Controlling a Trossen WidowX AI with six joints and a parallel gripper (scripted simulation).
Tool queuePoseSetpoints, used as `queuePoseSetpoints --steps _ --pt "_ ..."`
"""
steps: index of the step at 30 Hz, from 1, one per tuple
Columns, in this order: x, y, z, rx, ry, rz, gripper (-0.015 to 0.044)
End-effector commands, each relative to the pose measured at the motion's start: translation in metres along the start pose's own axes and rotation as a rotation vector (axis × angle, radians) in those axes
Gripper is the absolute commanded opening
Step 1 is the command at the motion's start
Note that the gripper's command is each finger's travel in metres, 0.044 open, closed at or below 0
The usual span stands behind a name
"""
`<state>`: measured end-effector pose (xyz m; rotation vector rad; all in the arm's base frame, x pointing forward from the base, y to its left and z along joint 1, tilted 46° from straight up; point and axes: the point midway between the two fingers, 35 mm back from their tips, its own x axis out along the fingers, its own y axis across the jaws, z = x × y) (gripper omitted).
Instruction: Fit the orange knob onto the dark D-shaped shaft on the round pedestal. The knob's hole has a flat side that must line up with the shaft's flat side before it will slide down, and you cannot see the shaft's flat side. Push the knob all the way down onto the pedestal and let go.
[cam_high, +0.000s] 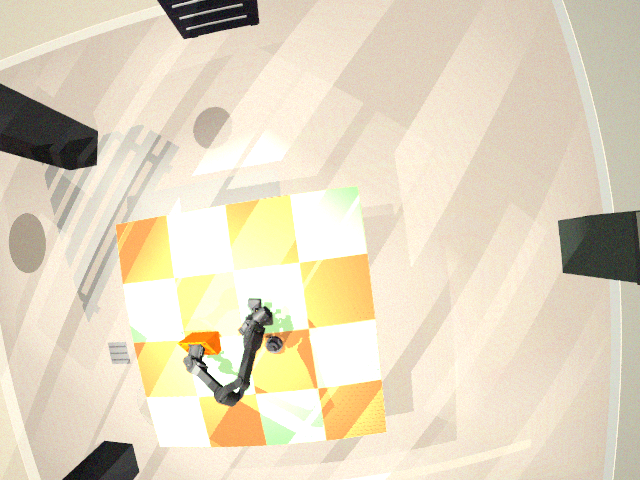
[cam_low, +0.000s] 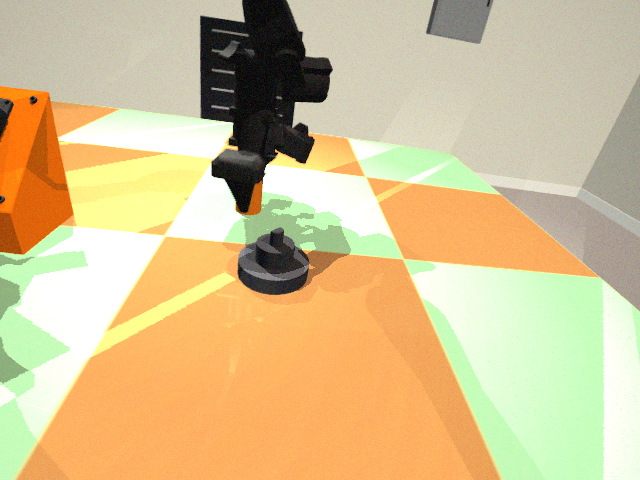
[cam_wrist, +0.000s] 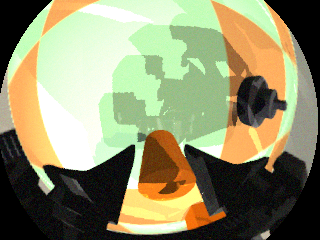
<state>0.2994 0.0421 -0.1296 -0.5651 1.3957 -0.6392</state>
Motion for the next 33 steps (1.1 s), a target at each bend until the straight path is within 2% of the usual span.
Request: queuePoseSetpoints --steps 1,8,13,20,33 --pt "0.001 -0.001 -0.001 -0.009 -0.001 -0.005 0.0177" --pt "0.001 -0.001 -0.001 -0.009 -0.001 -0.005 0.0131" --pt "-0.017 0.008 0.007 -0.041 -0.046 0.028 0.0" --pt "-0.049 0.01 0.009 -0.034 -0.033 0.029 0.0" --pt "-0.136 0.002 0.0 -0.011 -0.001 0.005 0.0"
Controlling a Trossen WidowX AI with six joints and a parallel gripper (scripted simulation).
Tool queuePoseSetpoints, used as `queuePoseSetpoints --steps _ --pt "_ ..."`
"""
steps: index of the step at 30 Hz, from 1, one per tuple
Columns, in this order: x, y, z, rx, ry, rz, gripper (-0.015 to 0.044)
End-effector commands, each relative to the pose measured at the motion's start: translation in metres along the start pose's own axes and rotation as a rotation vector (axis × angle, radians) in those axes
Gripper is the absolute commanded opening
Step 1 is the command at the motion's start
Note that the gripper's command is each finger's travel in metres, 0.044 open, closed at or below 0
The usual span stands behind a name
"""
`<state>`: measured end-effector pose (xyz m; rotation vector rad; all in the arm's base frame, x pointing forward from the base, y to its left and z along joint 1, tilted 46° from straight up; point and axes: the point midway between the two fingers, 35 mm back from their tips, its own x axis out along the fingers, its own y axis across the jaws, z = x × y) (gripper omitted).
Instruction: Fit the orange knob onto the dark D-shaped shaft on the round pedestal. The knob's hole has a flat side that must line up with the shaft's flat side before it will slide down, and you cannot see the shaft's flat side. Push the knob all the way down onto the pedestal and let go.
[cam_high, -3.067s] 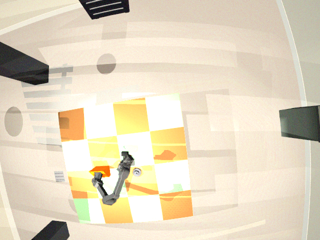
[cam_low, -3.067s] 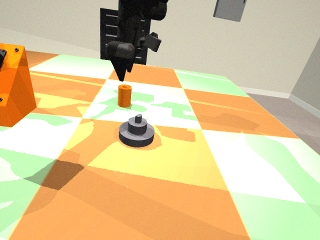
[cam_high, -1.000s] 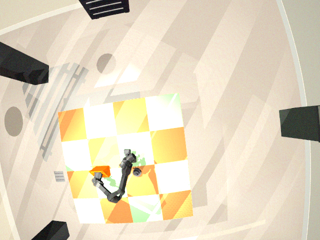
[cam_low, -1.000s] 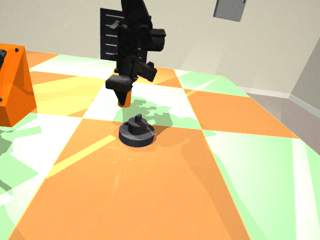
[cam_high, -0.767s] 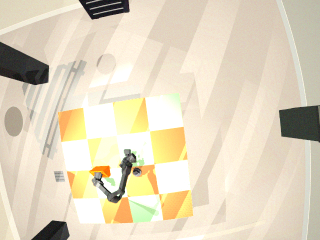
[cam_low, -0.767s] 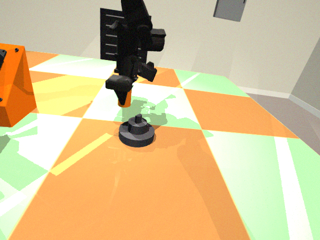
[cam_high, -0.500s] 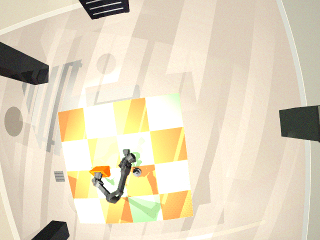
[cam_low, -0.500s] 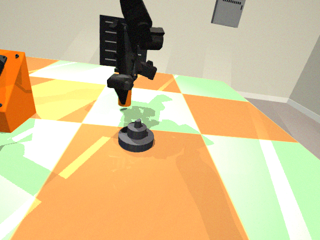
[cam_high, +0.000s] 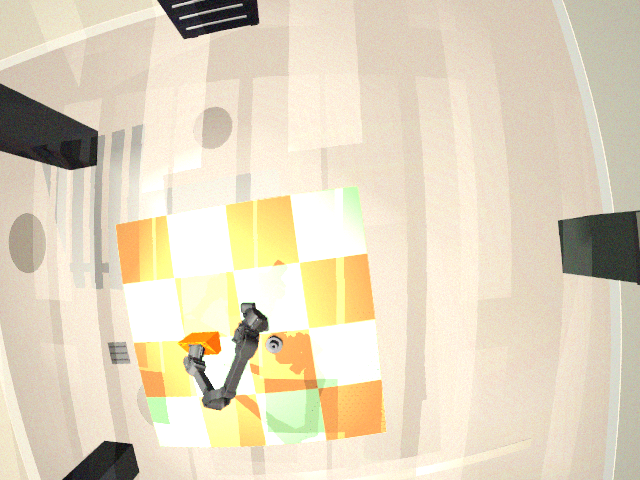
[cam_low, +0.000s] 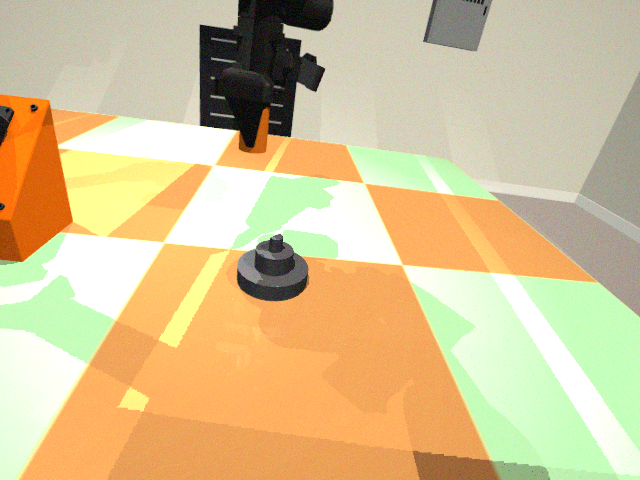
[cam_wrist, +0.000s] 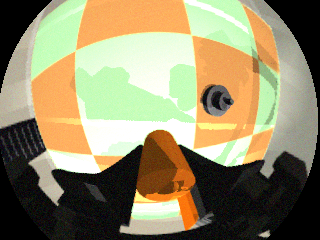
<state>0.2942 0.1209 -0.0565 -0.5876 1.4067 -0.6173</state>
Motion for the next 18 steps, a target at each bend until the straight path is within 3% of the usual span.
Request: queuePoseSetpoints --steps 1,18 --pt "-0.031 -0.003 -0.002 0.02 0.002 0.001 0.0" --pt "-0.025 -0.025 0.014 0.017 0.003 0.013 0.0"
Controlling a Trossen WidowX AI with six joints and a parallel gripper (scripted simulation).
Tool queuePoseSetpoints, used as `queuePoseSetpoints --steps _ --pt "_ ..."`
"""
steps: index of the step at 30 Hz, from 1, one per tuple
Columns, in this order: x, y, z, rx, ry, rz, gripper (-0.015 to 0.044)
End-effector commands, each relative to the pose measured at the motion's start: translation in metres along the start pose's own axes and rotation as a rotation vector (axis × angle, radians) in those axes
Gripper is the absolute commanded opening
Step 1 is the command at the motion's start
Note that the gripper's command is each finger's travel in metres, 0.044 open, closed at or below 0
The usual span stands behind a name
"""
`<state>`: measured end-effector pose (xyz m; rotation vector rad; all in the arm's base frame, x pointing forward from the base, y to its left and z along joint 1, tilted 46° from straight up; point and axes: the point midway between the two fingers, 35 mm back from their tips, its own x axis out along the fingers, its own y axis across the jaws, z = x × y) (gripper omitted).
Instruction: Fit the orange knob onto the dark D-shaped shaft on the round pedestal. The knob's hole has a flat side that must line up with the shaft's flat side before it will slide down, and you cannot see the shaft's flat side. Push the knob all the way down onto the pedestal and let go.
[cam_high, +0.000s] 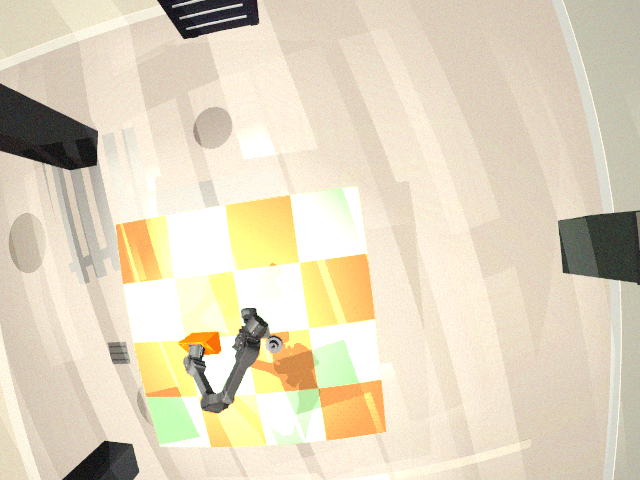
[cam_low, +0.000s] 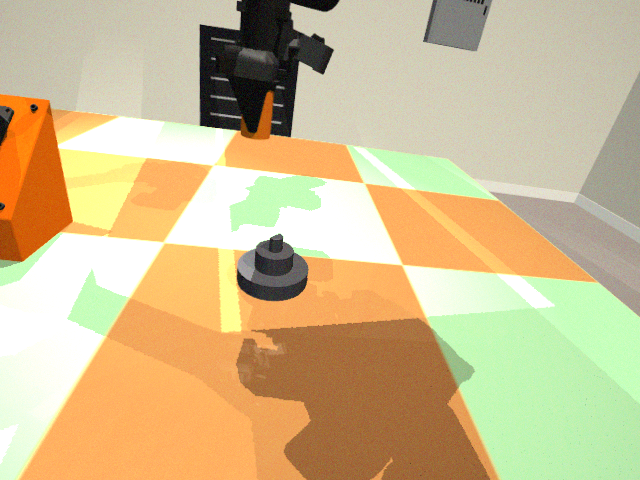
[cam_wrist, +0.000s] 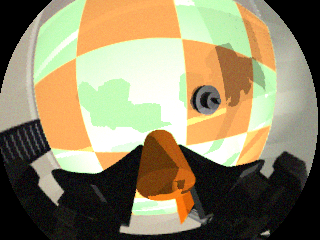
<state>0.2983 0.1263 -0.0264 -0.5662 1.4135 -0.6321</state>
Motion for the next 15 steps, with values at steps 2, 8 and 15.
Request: queuePoseSetpoints --steps 2,8,15 --pt "0.001 -0.013 0.011 -0.002 -0.012 0.01 0.0" --pt "0.006 -0.028 0.02 -0.004 -0.013 0.014 0.0" --pt "0.012 -0.047 0.031 -0.004 -0.014 0.016 0.0"
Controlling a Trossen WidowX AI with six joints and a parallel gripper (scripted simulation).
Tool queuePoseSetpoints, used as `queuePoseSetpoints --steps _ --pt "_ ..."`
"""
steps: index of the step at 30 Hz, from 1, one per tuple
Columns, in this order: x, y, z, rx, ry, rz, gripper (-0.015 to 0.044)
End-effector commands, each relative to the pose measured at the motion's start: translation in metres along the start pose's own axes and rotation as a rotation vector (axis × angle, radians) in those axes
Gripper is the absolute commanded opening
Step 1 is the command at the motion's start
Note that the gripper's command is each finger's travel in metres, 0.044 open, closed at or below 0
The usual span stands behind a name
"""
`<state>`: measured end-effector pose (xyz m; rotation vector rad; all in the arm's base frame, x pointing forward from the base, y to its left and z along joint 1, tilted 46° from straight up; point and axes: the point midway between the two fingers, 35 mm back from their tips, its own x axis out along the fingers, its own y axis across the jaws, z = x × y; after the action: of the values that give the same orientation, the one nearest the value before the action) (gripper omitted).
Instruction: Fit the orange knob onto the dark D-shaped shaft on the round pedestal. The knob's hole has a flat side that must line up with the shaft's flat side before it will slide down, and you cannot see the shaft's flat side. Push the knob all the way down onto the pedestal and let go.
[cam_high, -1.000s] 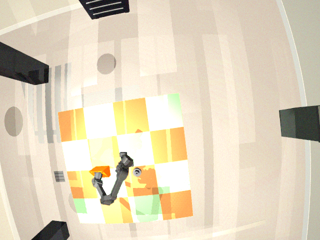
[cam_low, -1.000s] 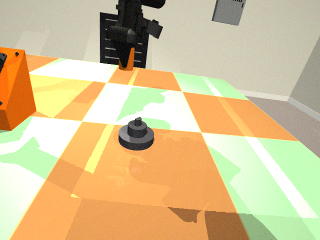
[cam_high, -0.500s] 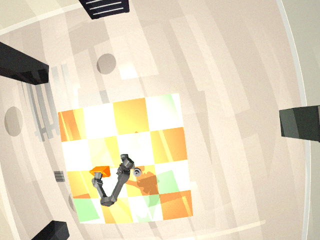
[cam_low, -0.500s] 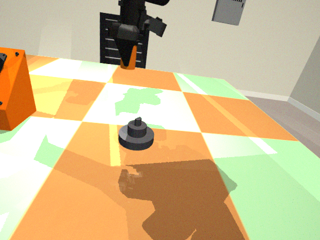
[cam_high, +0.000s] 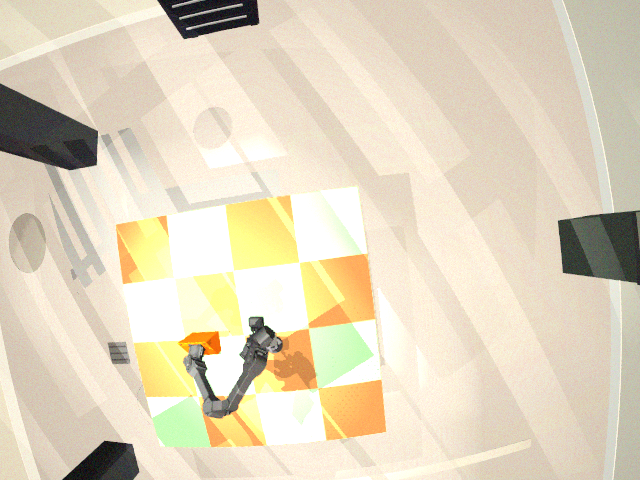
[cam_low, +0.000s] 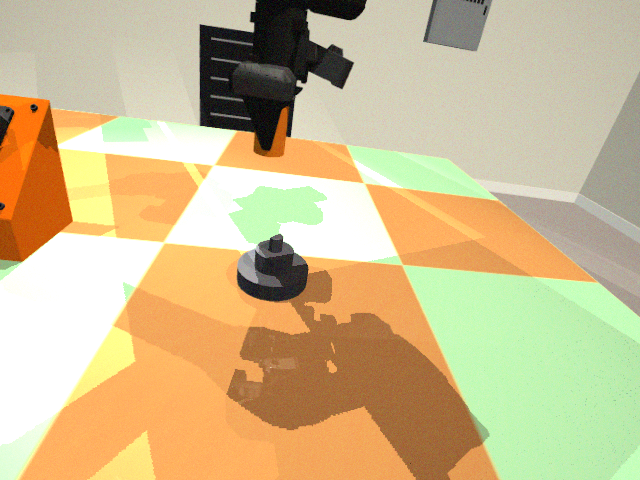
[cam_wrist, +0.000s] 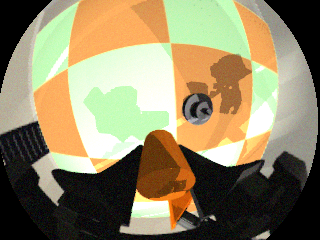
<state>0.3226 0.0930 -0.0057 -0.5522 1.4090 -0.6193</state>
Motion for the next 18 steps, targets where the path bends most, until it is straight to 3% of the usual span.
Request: queuePoseSetpoints --steps 1,18 --pt "0.003 -0.013 0.006 -0.008 -0.008 -0.001 0.0" --pt "0.018 -0.061 0.024 -0.006 -0.01 -0.01 0.0"
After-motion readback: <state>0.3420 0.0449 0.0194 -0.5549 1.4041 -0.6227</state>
